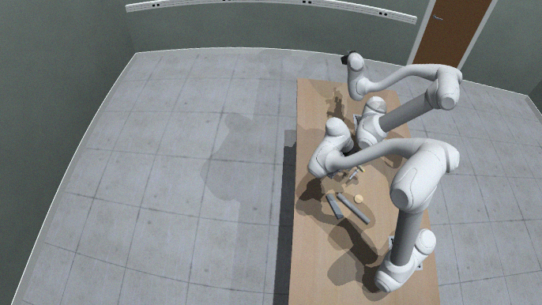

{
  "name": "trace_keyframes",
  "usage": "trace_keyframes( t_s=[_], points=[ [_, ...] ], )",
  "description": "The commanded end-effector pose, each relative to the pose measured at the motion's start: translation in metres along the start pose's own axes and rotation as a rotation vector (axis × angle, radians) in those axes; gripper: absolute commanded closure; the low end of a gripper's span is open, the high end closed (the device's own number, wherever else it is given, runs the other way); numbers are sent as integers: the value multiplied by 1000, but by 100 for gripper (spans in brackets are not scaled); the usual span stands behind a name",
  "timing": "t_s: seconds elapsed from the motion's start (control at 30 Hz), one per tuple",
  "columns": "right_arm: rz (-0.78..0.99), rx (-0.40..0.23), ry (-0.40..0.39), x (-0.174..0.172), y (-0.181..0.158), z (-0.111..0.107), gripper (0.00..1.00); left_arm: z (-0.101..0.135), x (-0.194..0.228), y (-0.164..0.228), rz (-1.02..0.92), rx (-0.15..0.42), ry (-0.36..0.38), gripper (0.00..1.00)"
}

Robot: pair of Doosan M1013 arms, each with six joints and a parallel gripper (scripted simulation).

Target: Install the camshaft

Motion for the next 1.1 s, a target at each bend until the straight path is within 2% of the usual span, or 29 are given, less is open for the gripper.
trace_keyframes(
  t_s=[0.0, 0.1, 1.07],
  points=[
    [0, 0, 0, 0, 0, 0, 0, -3, 5, 3, 93, -7, -28, 71],
    [0, 0, 0, 0, 0, 0, 0, -3, 7, 4, 121, -9, -36, 71],
    [0, 0, 0, 0, 0, 0, 0, -17, 56, 43, 977, -90, -272, 71]
  ],
)
Point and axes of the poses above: on each arm, the point where the finger pads meet when closed, its own z axis out along the fingers, its own y axis across the jaws, x = y × z, the point moved 9 cm from there along -z, back along the fingers, and after that the axes turned 8 degrees about -z, right-handed, at the moved point
